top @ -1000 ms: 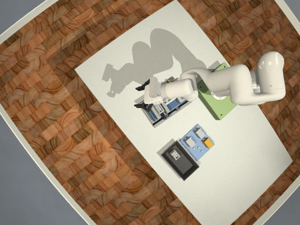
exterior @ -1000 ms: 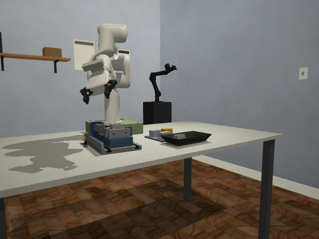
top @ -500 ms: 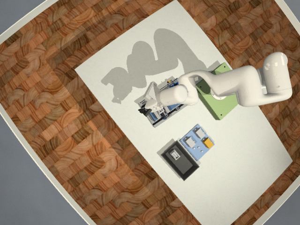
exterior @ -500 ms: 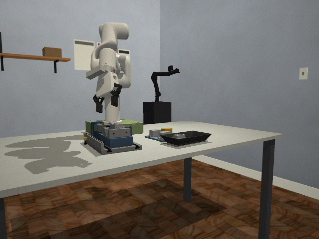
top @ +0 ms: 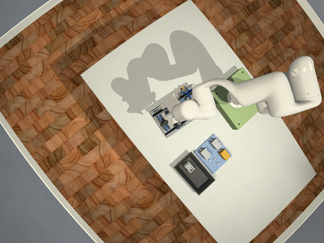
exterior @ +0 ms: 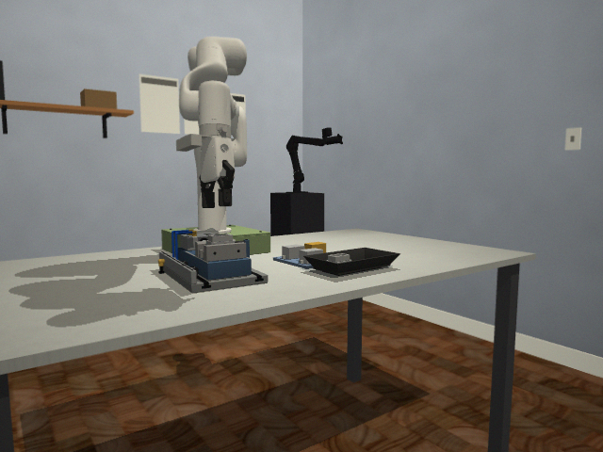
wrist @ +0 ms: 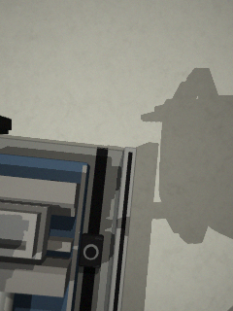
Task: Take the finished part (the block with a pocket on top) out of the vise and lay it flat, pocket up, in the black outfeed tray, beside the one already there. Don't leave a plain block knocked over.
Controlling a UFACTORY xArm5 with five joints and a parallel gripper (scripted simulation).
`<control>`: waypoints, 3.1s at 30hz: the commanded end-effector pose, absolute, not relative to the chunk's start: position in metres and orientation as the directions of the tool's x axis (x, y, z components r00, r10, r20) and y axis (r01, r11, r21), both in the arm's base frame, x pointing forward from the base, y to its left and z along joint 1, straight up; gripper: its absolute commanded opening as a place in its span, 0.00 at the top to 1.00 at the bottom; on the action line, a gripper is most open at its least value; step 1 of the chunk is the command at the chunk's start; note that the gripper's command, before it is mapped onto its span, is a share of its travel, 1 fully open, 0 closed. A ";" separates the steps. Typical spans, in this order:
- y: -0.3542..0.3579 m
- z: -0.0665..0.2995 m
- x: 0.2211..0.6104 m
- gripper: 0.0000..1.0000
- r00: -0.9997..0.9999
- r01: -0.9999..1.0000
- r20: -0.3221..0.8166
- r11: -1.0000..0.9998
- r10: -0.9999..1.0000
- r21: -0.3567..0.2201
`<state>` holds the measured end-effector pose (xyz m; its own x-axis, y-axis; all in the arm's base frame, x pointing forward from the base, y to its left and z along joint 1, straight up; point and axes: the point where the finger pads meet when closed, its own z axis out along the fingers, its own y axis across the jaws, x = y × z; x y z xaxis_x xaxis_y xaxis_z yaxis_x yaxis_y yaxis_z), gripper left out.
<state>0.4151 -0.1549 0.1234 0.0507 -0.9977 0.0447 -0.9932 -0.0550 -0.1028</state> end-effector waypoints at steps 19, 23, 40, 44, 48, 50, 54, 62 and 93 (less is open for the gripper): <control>-0.140 0.129 0.398 1.00 -0.041 -0.999 0.000 0.041 -0.999 0.001; -0.140 0.129 0.398 1.00 -0.041 -0.999 0.000 0.041 -0.999 0.001; -0.140 0.129 0.398 1.00 -0.041 -0.999 0.000 0.041 -0.999 0.001; -0.140 0.129 0.398 1.00 -0.041 -0.999 0.000 0.041 -0.999 0.001; -0.140 0.129 0.398 1.00 -0.041 -0.999 0.000 0.041 -0.999 0.001; -0.140 0.129 0.398 1.00 -0.041 -0.999 0.000 0.041 -0.999 0.001; -0.140 0.129 0.398 0.31 -0.041 -0.999 0.000 0.041 -0.999 0.001; -0.140 0.129 0.398 0.31 -0.041 -0.999 0.000 0.041 -0.999 0.001; -0.140 0.129 0.398 0.31 -0.041 -0.999 0.000 0.041 -0.999 0.001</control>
<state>0.3972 -0.1395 0.1274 -0.0409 -0.9992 -0.0015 -0.9992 0.0409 0.0049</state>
